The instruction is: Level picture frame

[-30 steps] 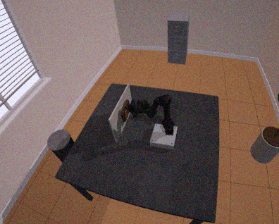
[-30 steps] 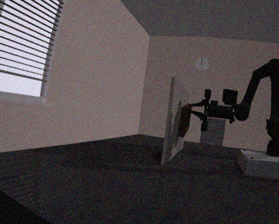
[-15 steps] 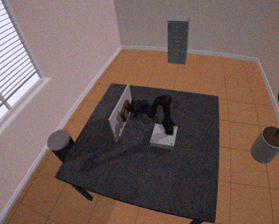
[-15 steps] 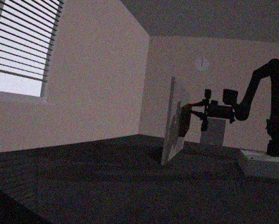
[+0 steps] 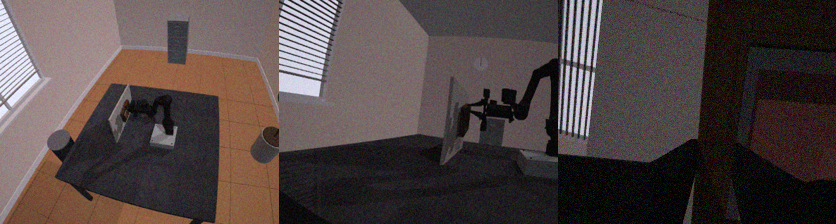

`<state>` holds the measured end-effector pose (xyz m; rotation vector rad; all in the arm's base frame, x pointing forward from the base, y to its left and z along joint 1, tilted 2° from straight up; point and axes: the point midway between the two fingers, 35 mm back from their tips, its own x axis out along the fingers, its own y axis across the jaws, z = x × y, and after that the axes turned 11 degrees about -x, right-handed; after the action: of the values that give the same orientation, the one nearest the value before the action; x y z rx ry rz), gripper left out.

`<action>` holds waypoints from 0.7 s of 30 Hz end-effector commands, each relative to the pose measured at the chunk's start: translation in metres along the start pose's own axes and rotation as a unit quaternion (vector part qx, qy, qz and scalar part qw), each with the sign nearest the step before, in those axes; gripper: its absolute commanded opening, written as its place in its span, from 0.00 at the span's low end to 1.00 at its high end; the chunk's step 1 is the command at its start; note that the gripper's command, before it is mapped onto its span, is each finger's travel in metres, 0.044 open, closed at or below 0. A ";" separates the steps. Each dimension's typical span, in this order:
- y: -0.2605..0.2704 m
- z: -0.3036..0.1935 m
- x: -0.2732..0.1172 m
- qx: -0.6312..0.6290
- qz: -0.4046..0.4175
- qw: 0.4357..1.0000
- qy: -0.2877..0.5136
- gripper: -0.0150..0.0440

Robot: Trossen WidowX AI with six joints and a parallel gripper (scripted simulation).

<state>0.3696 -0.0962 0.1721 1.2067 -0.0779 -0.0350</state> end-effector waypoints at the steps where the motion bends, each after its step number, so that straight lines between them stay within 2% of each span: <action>1: 0.004 0.001 0.000 -0.003 0.003 1.000 -0.001 0.25; 21: 0.011 0.002 0.000 -0.003 0.003 1.000 -0.001 0.25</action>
<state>0.3698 -0.0948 0.1752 1.2106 -0.0670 -0.0409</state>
